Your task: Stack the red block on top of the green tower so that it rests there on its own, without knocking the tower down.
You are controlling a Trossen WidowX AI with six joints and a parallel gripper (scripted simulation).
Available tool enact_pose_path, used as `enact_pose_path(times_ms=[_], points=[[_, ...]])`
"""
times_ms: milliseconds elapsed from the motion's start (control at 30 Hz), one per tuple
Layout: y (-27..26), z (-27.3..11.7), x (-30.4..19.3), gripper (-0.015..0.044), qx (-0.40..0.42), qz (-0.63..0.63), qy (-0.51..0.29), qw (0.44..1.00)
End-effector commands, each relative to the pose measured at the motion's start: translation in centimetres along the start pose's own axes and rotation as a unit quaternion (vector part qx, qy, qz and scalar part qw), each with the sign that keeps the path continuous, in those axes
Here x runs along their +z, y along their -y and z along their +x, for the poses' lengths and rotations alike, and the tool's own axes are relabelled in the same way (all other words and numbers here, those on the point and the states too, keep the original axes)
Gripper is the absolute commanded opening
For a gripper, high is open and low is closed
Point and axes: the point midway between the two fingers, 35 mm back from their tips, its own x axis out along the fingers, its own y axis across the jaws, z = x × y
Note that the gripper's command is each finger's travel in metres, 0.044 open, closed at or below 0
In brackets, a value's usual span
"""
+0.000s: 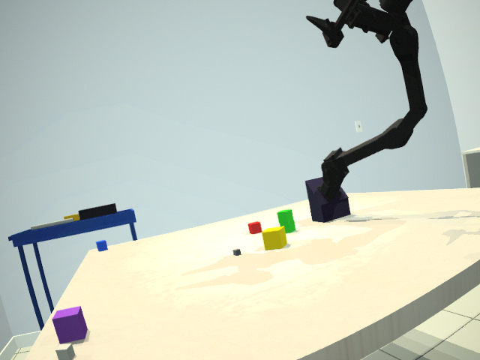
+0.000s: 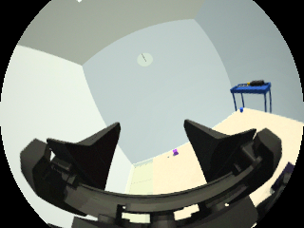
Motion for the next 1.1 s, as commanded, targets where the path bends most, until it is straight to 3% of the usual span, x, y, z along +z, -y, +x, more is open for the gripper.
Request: enact_pose_path(times_ms=[0,500,767,1067], points=[[0.1,0.1,0.1,0.0426,-0.001,0.000,0.000,1.000],[12.8,9.7,5.3,0.0440,-0.125,-0.053,-0.064,0.989],[23.5,14.4,5.7,0.0440,-0.213,-0.097,-0.146,0.961],[36.3,16.4,3.9,0.0440,-0.292,-0.150,-0.269,0.905]])
